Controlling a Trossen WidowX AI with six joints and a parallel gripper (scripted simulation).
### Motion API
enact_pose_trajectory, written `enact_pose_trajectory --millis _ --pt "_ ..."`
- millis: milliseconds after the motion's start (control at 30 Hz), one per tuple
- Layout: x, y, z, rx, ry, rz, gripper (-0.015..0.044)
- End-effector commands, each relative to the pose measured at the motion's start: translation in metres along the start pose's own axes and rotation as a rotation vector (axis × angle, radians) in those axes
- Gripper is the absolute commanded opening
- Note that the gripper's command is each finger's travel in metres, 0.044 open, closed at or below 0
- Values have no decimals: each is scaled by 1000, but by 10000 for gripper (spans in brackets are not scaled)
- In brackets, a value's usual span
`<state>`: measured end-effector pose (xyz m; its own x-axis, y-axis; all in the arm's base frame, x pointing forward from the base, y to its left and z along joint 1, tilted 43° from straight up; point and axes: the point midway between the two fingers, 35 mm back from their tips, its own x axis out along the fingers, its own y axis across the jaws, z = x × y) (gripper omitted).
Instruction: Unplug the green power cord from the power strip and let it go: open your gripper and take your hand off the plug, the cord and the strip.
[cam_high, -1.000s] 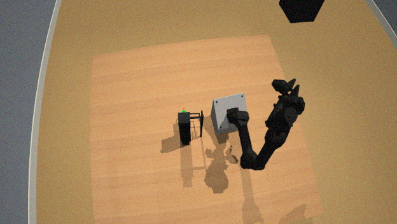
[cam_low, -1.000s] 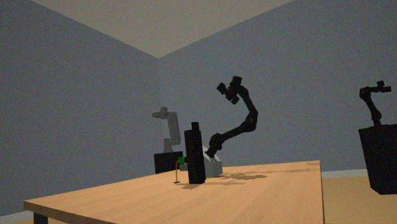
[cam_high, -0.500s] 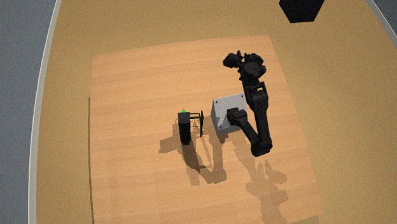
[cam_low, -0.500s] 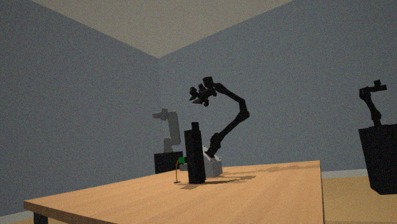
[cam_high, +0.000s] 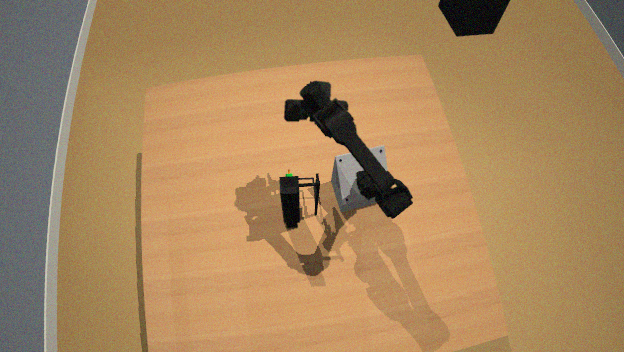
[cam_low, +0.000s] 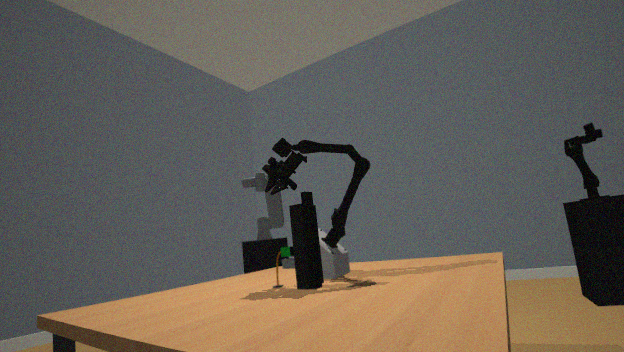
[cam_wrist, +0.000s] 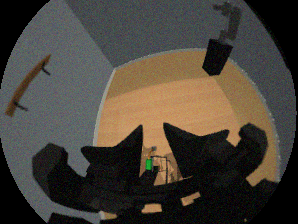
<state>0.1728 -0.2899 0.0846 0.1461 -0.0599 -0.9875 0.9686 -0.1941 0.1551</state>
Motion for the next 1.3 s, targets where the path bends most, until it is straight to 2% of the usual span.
enact_pose_trajectory --millis 0,200,367,733,1267 --pt "45 19 -52 -38 219 -38 160" --pt "96 31 -140 -36 546 -154 160" --pt "122 25 -203 -2 751 -287 160" --pt "125 24 -203 0 758 -292 160" --pt "109 27 -221 0 759 -293 160"
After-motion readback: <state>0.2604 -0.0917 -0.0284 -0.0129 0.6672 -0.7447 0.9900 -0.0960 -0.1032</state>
